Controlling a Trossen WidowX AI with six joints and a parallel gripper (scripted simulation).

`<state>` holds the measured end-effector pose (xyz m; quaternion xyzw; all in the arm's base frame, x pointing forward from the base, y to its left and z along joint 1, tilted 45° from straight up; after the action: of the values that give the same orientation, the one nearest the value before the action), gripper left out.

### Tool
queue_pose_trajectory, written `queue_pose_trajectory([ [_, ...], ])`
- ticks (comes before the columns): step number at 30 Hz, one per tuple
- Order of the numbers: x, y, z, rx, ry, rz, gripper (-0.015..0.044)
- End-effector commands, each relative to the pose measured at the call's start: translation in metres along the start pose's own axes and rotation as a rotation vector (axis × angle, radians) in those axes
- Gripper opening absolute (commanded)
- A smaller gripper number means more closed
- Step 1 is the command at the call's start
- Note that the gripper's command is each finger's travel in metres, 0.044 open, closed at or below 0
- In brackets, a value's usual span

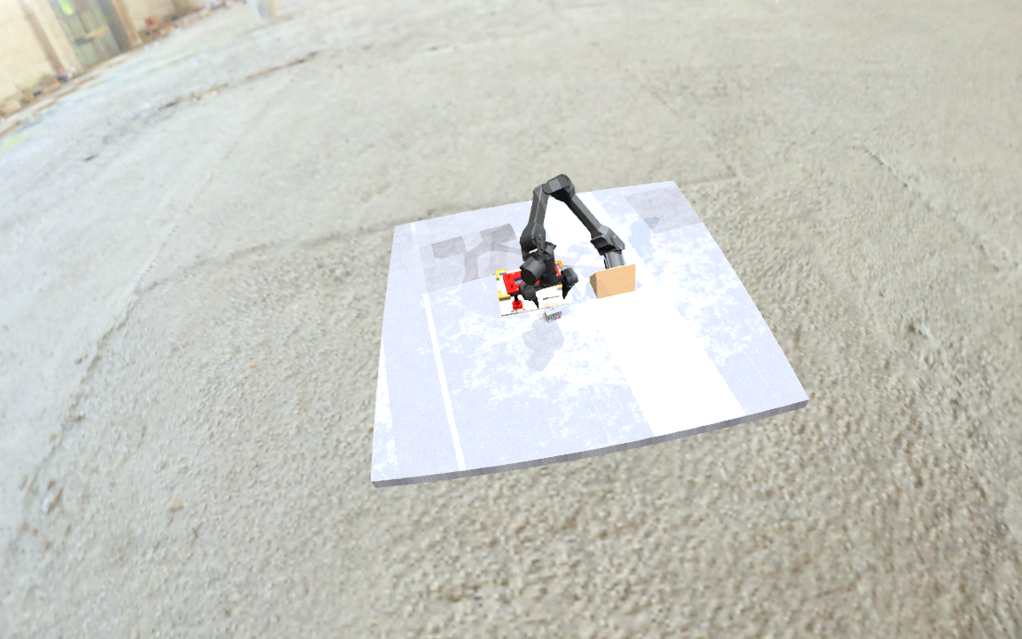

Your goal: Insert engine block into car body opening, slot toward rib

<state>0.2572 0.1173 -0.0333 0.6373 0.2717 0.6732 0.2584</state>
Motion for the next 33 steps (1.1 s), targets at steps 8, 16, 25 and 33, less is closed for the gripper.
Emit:
queue_pose_trajectory([
  [8,-0.019,0.0,-0.001,0.008,-0.001,-0.009,0.044],
  [16,-0.032,-0.001,-0.001,0.007,0.0,-0.01,0.044],
  [25,-0.047,-0.001,-0.001,0.007,0.0,-0.01,0.044],
  [33,-0.054,0.0,-0.002,0.007,0.0,-0.011,0.0387],
])
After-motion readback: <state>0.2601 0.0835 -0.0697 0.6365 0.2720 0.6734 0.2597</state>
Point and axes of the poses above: the point midway between the two fingers, 35 mm back from their tips, its own x axis back along the fingers, its own z axis across the jaws, y = z × x, the point moved 1 cm from there along x, back along the fingers, and after that the axes turned 12 degrees about -x, right-handed, at the moved point
